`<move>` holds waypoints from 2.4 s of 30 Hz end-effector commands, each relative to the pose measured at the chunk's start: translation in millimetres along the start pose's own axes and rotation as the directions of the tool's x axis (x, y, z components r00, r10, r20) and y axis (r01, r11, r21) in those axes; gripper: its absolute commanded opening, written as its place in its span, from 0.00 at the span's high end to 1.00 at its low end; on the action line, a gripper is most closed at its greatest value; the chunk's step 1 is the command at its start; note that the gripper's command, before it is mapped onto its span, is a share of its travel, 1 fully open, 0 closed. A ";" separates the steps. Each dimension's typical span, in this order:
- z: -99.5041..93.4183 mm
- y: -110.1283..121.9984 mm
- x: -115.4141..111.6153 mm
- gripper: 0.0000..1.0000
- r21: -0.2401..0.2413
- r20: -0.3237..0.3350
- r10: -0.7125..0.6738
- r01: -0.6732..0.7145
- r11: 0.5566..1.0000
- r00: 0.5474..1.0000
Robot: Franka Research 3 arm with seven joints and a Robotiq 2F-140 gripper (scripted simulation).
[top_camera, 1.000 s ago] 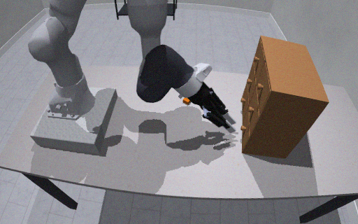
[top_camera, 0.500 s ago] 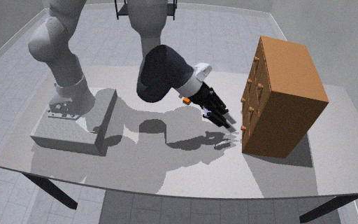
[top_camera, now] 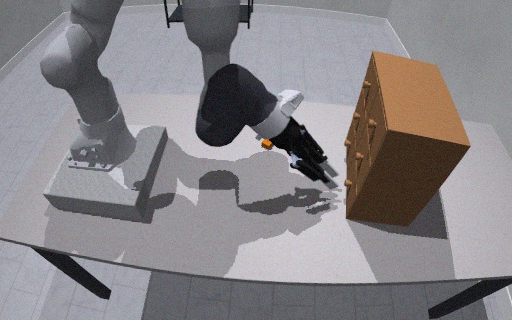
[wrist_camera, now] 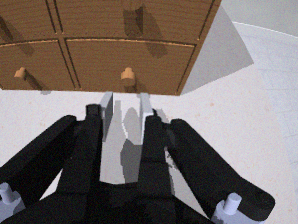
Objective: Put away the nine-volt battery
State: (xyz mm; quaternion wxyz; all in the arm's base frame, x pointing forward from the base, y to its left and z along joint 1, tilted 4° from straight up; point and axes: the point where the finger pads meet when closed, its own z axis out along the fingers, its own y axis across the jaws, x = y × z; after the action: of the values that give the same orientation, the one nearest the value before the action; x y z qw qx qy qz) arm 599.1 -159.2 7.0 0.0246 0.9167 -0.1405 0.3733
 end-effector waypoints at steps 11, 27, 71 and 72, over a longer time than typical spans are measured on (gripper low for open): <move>0.4 -0.1 0.6 0.80 0.000 -0.001 0.007 -0.007 1.000 1.000; 1.7 -0.1 2.0 0.80 0.000 -0.001 0.007 -0.007 1.000 1.000; 25.1 0.0 25.4 0.80 0.000 -0.001 0.007 -0.007 1.000 1.000; 25.1 0.0 25.4 0.80 0.000 -0.001 0.007 -0.007 1.000 1.000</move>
State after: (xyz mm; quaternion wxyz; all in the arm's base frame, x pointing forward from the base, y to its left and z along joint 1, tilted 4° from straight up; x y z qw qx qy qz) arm 633.3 -169.8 7.5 0.0248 0.9158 -0.1424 0.3748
